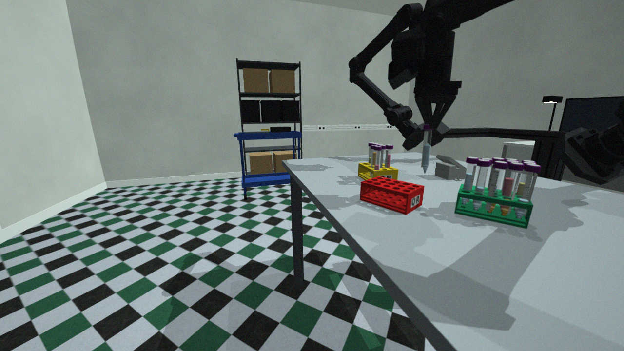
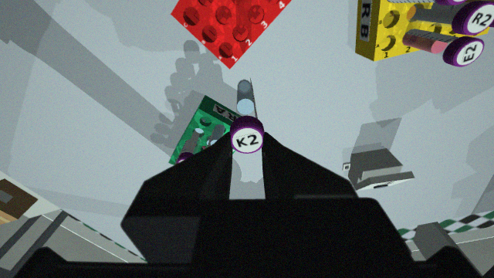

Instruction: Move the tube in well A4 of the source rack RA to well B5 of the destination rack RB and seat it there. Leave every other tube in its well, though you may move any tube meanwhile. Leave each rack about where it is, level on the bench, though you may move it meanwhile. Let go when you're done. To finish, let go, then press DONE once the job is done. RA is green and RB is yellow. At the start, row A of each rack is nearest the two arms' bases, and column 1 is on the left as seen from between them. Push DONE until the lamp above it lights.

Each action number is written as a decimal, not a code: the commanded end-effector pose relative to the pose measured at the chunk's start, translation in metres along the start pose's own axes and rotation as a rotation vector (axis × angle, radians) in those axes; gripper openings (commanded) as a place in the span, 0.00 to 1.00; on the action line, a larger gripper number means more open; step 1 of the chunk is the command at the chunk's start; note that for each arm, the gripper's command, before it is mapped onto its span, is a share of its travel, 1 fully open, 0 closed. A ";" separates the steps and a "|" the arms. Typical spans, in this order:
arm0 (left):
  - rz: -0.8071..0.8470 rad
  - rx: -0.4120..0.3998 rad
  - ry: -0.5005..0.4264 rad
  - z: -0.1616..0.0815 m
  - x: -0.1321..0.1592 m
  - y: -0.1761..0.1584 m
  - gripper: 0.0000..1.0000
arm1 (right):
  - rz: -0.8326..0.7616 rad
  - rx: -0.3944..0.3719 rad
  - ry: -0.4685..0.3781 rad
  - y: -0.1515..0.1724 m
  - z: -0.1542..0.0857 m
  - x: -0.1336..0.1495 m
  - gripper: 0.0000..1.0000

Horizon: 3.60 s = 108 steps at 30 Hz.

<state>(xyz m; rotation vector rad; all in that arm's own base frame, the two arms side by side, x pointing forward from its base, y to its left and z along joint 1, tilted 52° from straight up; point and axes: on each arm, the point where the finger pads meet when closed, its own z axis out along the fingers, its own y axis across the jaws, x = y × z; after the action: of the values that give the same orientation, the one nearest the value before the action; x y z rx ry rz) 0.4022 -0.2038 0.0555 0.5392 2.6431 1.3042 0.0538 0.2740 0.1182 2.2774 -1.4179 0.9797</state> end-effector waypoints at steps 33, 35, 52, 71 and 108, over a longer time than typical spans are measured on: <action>-0.207 0.019 -0.041 -0.014 0.012 -0.050 0.00 | 0.011 0.009 -0.029 -0.006 -0.011 -0.005 0.30; -0.205 0.018 -0.039 -0.014 0.019 -0.048 0.00 | 0.011 0.009 -0.029 -0.006 -0.011 -0.005 0.30; -0.207 0.020 -0.038 -0.013 0.067 -0.035 0.00 | 0.011 0.009 -0.029 -0.006 -0.011 -0.005 0.30; -0.190 0.007 -0.023 -0.010 0.125 -0.018 0.00 | 0.011 0.009 -0.029 -0.006 -0.011 -0.005 0.30; -0.205 0.013 -0.023 -0.005 0.093 0.021 0.00 | 0.011 0.009 -0.029 -0.006 -0.011 -0.005 0.30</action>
<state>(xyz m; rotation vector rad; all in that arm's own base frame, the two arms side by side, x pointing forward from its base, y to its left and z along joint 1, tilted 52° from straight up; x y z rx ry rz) 0.3127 -0.1550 0.0715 0.2839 2.6099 1.2360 0.0538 0.2740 0.1182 2.2774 -1.4179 0.9797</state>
